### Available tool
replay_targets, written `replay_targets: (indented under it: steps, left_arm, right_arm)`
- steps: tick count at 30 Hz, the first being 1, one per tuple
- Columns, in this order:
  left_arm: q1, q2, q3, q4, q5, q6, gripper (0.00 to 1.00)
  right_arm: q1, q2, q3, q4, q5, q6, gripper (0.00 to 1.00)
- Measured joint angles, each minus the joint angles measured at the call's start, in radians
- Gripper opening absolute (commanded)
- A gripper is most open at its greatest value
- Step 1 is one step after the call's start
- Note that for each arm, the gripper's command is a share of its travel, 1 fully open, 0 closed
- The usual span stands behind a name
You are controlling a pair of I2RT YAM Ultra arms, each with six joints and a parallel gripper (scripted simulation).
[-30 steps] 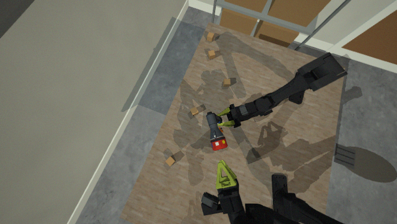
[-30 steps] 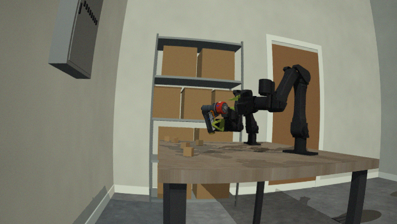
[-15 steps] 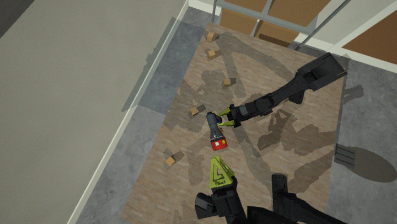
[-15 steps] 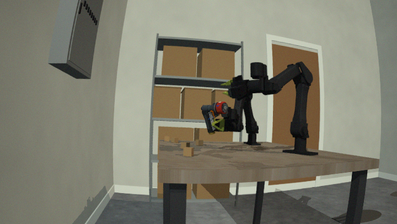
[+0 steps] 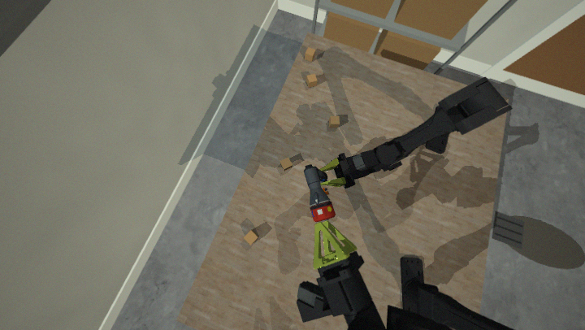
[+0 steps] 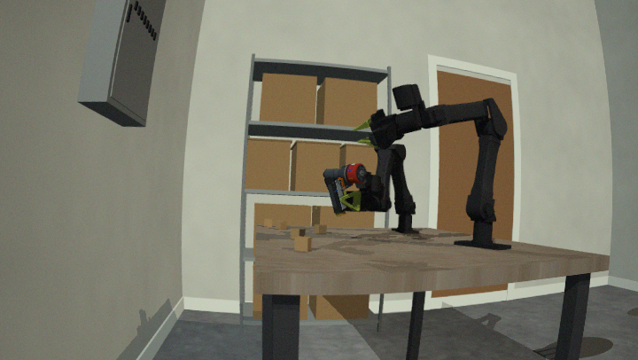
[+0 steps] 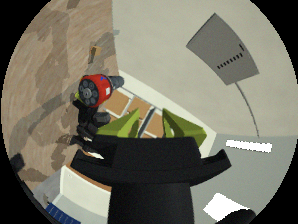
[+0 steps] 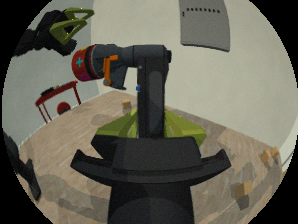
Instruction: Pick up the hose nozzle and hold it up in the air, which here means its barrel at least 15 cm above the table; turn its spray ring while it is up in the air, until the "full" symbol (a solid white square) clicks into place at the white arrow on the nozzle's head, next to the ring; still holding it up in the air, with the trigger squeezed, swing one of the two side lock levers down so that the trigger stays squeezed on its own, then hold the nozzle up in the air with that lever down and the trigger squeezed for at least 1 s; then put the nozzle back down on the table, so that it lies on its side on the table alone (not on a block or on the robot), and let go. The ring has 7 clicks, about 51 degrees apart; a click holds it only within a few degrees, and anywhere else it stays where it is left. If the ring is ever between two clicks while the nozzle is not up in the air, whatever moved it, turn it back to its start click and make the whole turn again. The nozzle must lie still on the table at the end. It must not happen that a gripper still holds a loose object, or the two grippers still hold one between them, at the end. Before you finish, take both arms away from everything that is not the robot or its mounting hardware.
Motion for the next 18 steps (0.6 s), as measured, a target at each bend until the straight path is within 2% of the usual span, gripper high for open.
replay_targets:
  steps: [4,11,18]
  left_arm:
    - [-0.064,0.040,0.056,-0.156,-0.106,0.080,0.37]
    - [-0.143,0.096,0.188,-0.330,-0.253,0.177,0.37]
    - [-0.251,0.180,0.388,-0.526,-0.424,0.272,0.37]
  right_arm:
    - [0.000,0.000,0.000,0.000,0.000,0.000,0.35]
    - [0.000,0.000,0.000,0.000,0.000,0.000,0.35]
    - [0.000,0.000,0.000,0.000,0.000,0.000,0.35]
